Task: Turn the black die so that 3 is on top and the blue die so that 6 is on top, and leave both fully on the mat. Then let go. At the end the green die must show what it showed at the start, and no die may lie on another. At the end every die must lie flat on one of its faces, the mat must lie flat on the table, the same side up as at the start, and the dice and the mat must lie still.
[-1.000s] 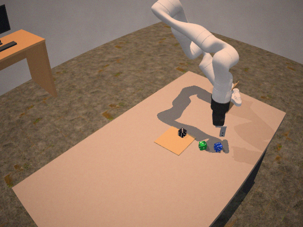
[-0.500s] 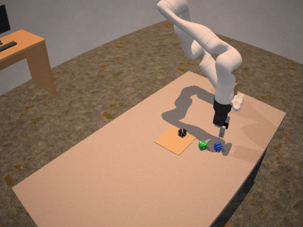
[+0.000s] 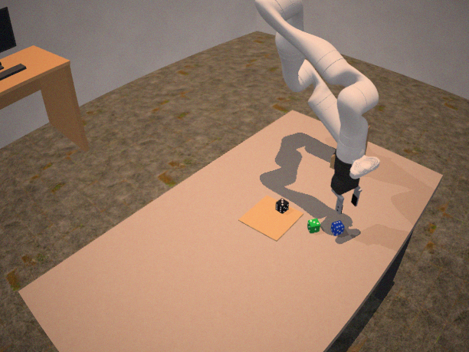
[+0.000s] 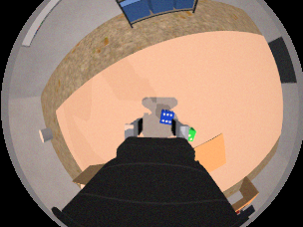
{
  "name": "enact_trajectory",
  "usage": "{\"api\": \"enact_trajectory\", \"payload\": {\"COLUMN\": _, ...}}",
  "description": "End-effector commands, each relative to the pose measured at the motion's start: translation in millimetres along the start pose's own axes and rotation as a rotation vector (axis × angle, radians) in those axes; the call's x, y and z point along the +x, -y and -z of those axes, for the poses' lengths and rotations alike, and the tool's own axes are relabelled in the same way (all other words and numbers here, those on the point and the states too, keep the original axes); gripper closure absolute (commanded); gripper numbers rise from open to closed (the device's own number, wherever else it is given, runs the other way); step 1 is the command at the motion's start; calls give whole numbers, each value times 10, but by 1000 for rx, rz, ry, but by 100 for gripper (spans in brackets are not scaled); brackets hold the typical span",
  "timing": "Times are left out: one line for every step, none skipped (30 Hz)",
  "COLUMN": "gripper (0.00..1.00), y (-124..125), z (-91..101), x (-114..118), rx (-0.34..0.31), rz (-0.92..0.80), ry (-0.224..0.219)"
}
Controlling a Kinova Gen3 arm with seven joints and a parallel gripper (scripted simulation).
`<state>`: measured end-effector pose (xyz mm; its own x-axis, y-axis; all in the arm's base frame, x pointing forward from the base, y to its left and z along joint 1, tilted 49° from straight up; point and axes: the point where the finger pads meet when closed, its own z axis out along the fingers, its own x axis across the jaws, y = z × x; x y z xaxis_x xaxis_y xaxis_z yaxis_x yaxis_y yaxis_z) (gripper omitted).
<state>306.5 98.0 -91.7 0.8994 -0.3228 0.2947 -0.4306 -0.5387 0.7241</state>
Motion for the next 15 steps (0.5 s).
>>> {"api": "enact_trajectory", "payload": {"gripper": 0, "y": 14, "z": 17, "x": -26, "rx": 1, "rz": -9, "ry": -15}}
{"api": "enact_trajectory", "payload": {"gripper": 0, "y": 14, "z": 12, "x": -24, "rx": 1, "rz": -53, "ry": -14}}
{"api": "enact_trajectory", "payload": {"gripper": 0, "y": 15, "z": 7, "x": -22, "rx": 2, "rz": -98, "ry": -14}}
{"api": "enact_trajectory", "payload": {"gripper": 0, "y": 15, "z": 3, "x": -19, "rx": 2, "rz": -142, "ry": -14}}
{"api": "enact_trajectory", "payload": {"gripper": 0, "y": 15, "z": -2, "x": -16, "rx": 2, "rz": -187, "ry": -14}}
{"api": "enact_trajectory", "payload": {"gripper": 0, "y": 14, "z": -6, "x": -13, "rx": 3, "rz": -231, "ry": -14}}
{"api": "enact_trajectory", "payload": {"gripper": 0, "y": 14, "z": -10, "x": -9, "rx": 4, "rz": -276, "ry": -14}}
{"api": "enact_trajectory", "payload": {"gripper": 0, "y": 13, "z": -13, "x": -5, "rx": 5, "rz": -320, "ry": -14}}
{"api": "enact_trajectory", "payload": {"gripper": 0, "y": 13, "z": -16, "x": 0, "rx": 6, "rz": -364, "ry": -14}}
{"api": "enact_trajectory", "payload": {"gripper": 0, "y": 12, "z": -19, "x": 4, "rx": 7, "rz": -408, "ry": -14}}
{"api": "enact_trajectory", "payload": {"gripper": 0, "y": 11, "z": -21, "x": 9, "rx": 9, "rz": -452, "ry": -14}}
{"api": "enact_trajectory", "payload": {"gripper": 0, "y": 10, "z": -23, "x": 14, "rx": 10, "rz": -495, "ry": -14}}
{"api": "enact_trajectory", "payload": {"gripper": 0, "y": 9, "z": -25, "x": 20, "rx": 12, "rz": -538, "ry": -15}}
{"api": "enact_trajectory", "payload": {"gripper": 0, "y": 7, "z": -26, "x": 25, "rx": 14, "rz": -581, "ry": -15}}
{"api": "enact_trajectory", "payload": {"gripper": 0, "y": 6, "z": -27, "x": 31, "rx": 16, "rz": -623, "ry": -15}}
